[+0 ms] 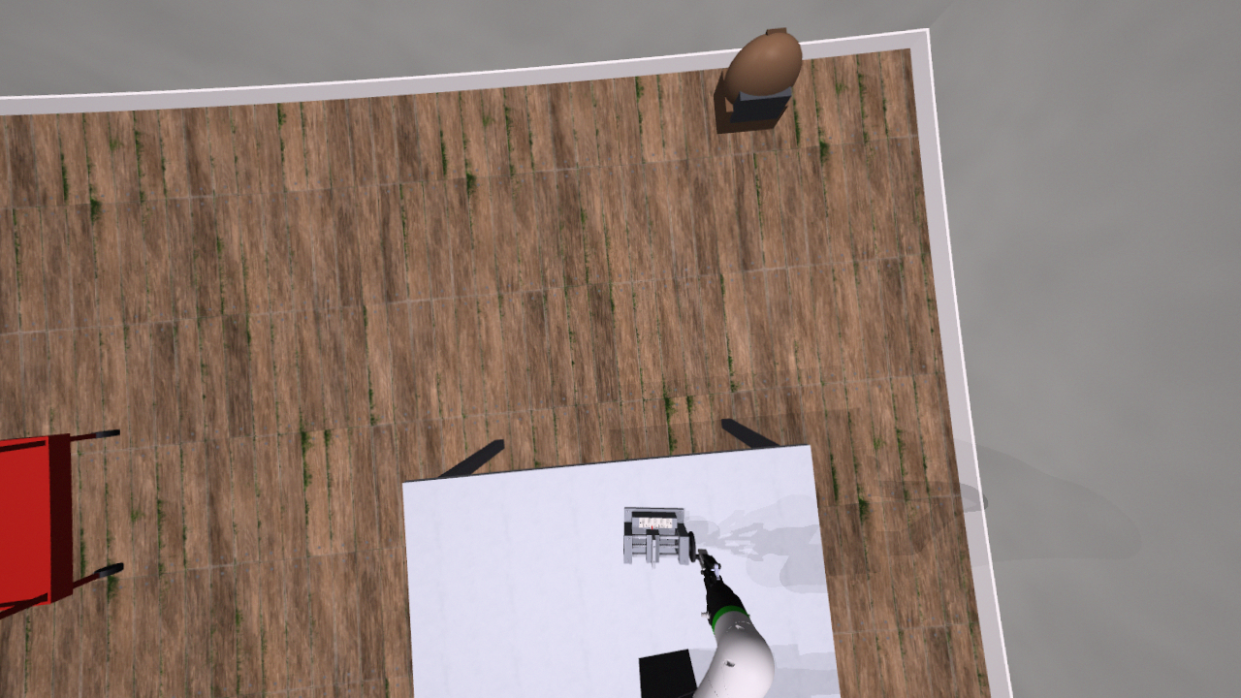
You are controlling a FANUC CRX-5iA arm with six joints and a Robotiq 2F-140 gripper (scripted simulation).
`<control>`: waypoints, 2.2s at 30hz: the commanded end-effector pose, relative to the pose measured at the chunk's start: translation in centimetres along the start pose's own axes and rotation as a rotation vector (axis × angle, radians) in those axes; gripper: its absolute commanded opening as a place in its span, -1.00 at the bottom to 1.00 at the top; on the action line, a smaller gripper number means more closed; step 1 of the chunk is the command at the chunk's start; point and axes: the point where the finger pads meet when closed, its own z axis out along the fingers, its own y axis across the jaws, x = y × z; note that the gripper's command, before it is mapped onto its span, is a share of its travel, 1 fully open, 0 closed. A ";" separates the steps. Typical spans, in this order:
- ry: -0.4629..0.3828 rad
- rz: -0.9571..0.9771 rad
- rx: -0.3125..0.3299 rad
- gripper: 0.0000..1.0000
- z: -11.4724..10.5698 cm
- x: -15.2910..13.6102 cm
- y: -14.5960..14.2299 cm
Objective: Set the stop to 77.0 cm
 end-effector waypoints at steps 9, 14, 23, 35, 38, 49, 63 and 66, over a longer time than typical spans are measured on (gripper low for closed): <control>-0.001 0.000 -0.003 -0.92 -0.6 0.0 -0.1; -0.001 0.000 -0.003 -0.92 -0.9 0.0 -0.2; -0.001 0.000 -0.003 -0.92 -1.4 0.0 -0.4; -0.001 0.000 -0.003 -0.92 -2.1 0.0 -1.0; -0.001 0.000 -0.003 -0.92 -2.1 0.0 -1.1; -0.001 0.000 -0.003 -0.92 -2.5 0.0 -1.8; -0.001 0.000 -0.003 -0.92 -2.8 0.0 -2.7; -0.001 0.000 -0.003 -0.92 -2.8 0.0 -2.9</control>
